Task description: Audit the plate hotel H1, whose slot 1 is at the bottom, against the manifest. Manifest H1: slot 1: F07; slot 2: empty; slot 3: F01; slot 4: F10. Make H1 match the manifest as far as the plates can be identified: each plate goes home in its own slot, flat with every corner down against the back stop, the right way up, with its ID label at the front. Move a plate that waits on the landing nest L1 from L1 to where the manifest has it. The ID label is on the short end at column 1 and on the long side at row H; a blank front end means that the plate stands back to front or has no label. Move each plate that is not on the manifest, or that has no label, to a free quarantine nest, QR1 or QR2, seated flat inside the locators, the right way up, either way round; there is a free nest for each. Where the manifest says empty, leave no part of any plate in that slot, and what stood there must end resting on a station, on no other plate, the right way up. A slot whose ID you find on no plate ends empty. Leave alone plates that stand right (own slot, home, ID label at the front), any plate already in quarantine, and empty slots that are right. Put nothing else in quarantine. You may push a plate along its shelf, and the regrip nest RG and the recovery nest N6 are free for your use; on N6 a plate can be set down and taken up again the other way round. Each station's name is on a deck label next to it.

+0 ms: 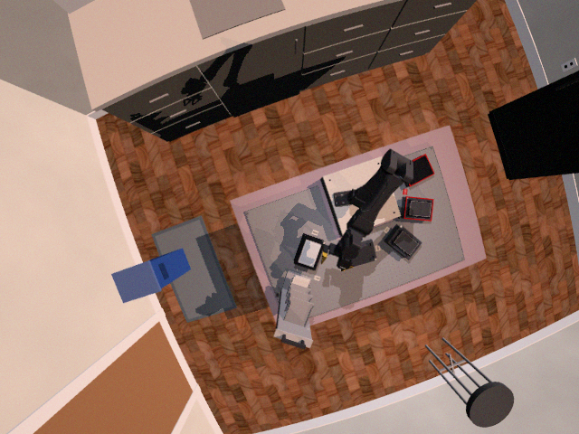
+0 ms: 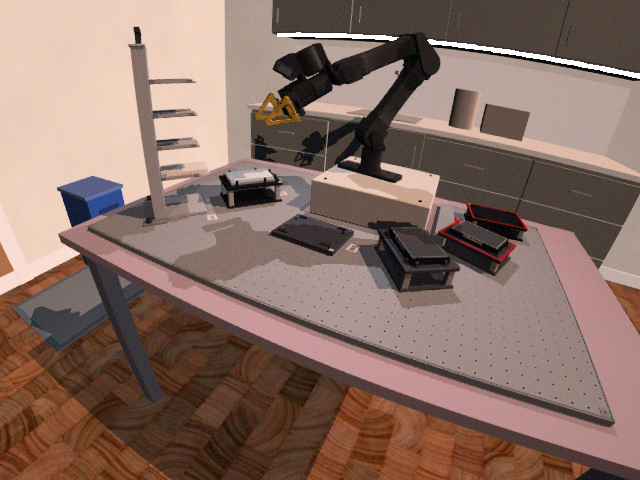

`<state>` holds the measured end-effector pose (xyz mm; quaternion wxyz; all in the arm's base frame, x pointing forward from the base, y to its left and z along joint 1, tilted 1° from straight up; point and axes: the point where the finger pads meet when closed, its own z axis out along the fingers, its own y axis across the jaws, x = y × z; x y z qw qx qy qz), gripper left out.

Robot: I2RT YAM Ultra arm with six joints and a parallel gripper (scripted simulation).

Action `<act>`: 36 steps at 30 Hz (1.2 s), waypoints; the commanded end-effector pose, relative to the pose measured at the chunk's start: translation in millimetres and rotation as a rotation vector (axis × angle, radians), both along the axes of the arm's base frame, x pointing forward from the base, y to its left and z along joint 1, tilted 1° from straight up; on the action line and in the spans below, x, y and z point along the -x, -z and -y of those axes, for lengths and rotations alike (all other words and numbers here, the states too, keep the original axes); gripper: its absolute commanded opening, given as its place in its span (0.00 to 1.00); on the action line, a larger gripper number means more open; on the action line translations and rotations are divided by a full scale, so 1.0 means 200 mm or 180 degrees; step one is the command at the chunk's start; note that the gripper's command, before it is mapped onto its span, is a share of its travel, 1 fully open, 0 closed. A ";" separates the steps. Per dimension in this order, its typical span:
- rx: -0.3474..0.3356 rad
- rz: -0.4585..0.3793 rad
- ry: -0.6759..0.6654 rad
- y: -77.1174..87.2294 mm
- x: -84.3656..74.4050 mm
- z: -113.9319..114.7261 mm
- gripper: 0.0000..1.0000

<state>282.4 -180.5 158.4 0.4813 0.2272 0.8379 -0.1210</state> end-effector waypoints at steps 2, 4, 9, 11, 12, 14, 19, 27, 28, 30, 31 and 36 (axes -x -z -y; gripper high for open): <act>0.0039 0.0039 -0.0110 -0.03 0.01 0.04 1.00; 0.0040 0.0038 -0.0110 -0.03 0.03 0.07 1.00; 0.0043 0.0036 -0.0110 -0.02 0.07 0.14 1.00; 0.0044 0.0035 -0.0110 -0.02 0.08 0.17 1.00; 0.0044 0.0035 -0.0110 -0.02 0.08 0.17 1.00; 0.0044 0.0035 -0.0110 -0.02 0.09 0.19 1.00; 0.0046 0.0033 -0.0110 -0.02 0.13 0.26 1.00; 0.0048 0.0030 -0.0111 0.00 0.18 0.37 1.00; 0.0048 0.0030 -0.0111 0.01 0.18 0.37 1.00; 0.0048 0.0030 -0.0111 0.01 0.18 0.37 1.00; 0.0048 0.0030 -0.0111 0.03 0.18 0.37 1.00; 0.0048 0.0030 -0.0111 0.11 0.18 0.37 1.00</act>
